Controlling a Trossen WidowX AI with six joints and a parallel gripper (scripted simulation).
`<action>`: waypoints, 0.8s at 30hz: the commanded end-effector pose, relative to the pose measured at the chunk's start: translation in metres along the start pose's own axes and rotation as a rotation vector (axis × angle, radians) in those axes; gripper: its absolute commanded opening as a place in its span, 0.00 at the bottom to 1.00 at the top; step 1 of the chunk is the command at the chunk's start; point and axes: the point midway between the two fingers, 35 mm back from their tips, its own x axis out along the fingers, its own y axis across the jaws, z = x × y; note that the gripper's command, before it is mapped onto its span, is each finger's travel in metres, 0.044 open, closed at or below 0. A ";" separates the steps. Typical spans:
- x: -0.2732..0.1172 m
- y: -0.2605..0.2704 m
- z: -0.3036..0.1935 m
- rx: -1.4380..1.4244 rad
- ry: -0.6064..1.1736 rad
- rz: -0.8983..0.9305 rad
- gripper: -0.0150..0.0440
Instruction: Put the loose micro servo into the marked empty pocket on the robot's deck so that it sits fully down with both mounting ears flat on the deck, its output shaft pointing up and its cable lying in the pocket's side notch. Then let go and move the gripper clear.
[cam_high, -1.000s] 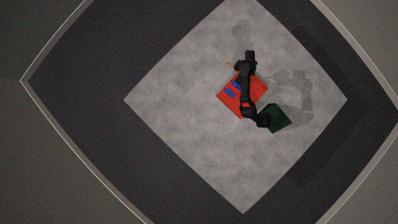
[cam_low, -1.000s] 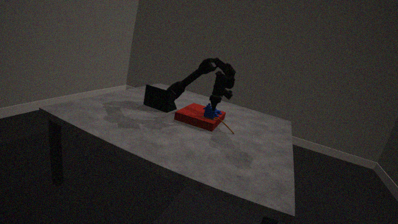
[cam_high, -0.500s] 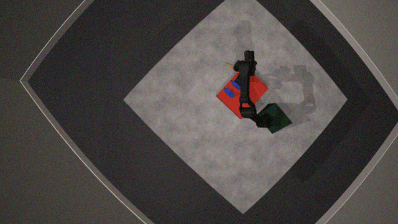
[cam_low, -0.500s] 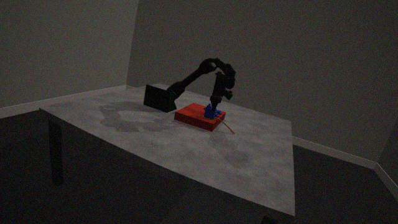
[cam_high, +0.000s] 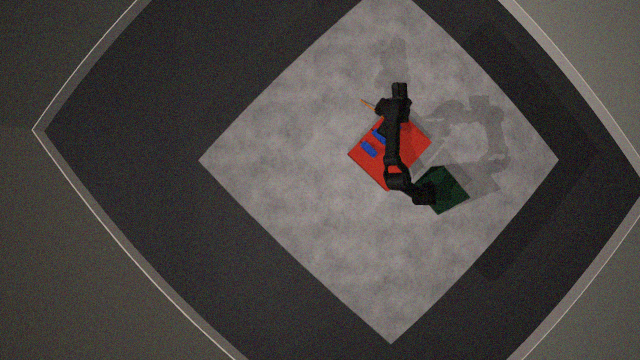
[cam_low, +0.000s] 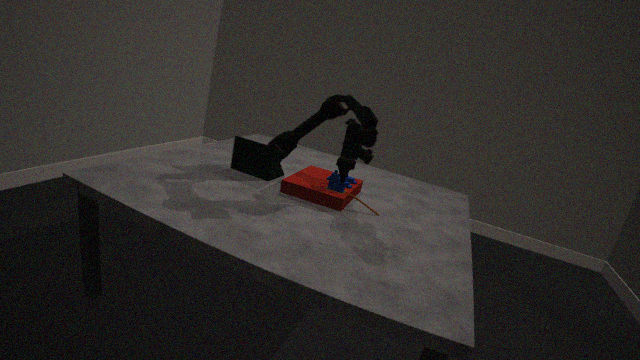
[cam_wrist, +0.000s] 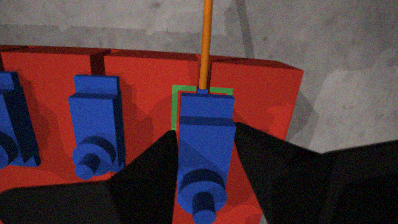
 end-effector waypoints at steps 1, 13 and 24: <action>0.003 0.000 0.000 0.003 -0.003 0.000 0.25; 0.015 0.000 0.000 0.003 -0.003 0.000 0.25; 0.026 0.000 0.000 0.003 -0.003 0.001 0.25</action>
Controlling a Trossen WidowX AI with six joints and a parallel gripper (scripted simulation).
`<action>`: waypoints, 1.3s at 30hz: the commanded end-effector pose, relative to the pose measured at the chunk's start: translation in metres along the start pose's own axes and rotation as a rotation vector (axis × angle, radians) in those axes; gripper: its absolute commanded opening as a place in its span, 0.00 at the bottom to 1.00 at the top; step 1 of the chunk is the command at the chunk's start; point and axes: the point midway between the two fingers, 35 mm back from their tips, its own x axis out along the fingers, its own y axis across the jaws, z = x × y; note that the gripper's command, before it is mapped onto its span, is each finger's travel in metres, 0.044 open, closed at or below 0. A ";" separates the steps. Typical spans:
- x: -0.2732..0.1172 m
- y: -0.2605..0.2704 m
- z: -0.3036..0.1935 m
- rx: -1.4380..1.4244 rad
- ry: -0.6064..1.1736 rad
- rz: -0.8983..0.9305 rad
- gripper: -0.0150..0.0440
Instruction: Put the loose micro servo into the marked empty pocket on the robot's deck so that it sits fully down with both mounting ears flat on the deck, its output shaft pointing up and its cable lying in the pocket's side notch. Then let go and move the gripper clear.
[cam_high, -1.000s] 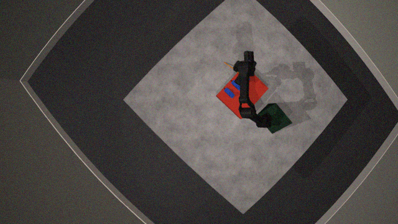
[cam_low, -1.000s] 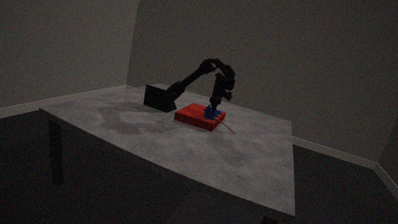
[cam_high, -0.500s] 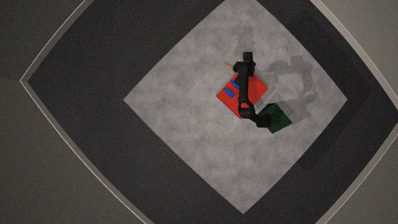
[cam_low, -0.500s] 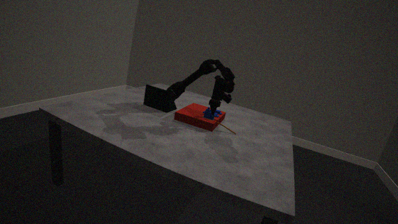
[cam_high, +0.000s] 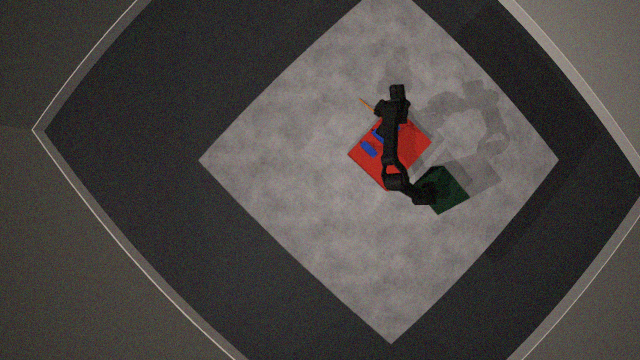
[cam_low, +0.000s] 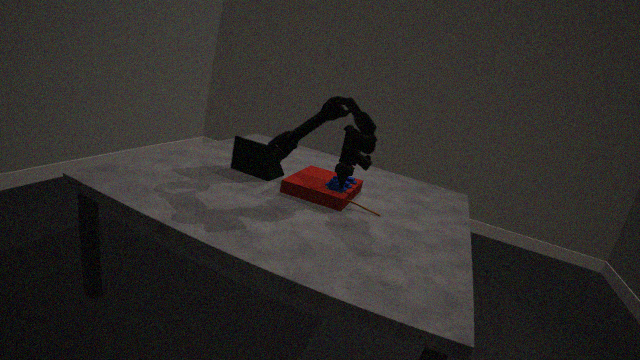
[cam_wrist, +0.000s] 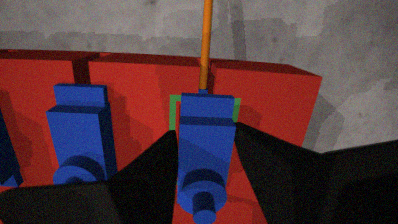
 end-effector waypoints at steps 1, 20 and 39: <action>0.004 0.000 0.000 -0.003 -0.001 0.000 0.25; -0.003 0.000 0.000 -0.003 -0.001 0.000 0.57; -0.089 0.018 -0.113 0.003 0.005 -0.002 1.00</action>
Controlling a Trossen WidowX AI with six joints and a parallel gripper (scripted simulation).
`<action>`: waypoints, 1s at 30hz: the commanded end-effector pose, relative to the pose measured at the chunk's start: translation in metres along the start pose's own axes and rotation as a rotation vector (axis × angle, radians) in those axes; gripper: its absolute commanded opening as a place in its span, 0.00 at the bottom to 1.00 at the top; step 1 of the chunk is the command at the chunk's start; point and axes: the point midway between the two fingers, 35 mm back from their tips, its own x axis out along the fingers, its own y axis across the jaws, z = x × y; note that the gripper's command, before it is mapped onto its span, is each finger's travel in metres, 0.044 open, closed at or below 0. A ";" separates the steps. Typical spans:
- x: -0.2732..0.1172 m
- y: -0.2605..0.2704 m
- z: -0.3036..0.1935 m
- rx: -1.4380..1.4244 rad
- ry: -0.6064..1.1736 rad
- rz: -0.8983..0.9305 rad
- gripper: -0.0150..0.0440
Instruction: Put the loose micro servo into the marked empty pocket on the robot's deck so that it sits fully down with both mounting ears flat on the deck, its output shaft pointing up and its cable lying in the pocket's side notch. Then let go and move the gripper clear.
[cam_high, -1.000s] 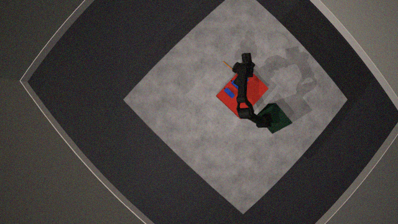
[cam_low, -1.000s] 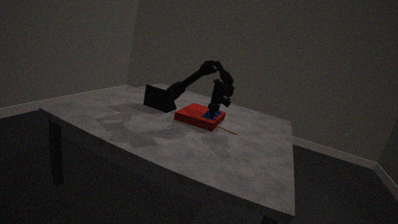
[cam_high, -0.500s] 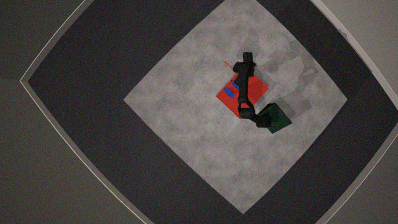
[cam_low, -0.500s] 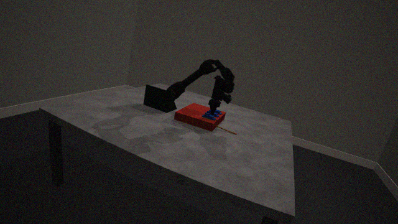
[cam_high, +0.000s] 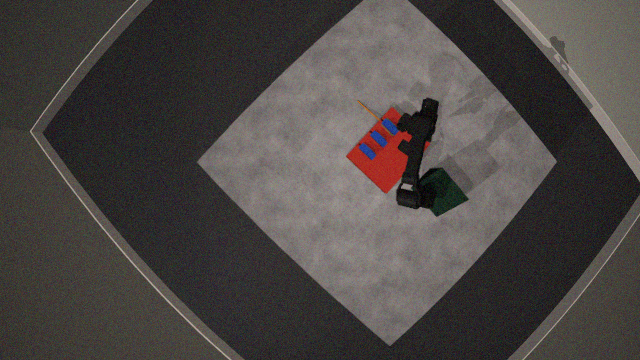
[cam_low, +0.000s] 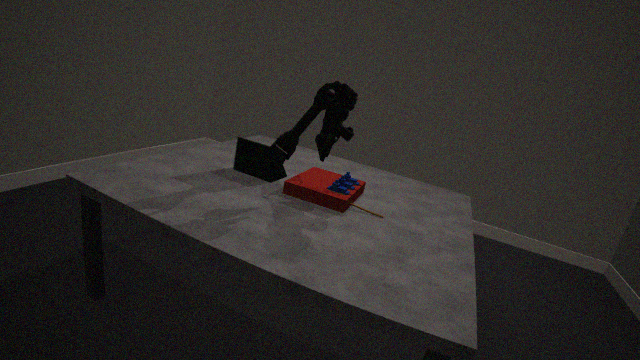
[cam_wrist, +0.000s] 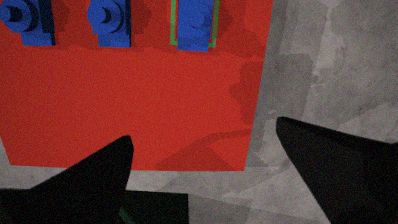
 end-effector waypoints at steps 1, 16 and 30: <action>-0.004 0.007 -0.016 -0.013 0.012 0.009 1.00; -0.048 0.004 -0.017 0.021 -0.038 -0.075 1.00; -0.048 0.004 -0.017 0.021 -0.038 -0.075 1.00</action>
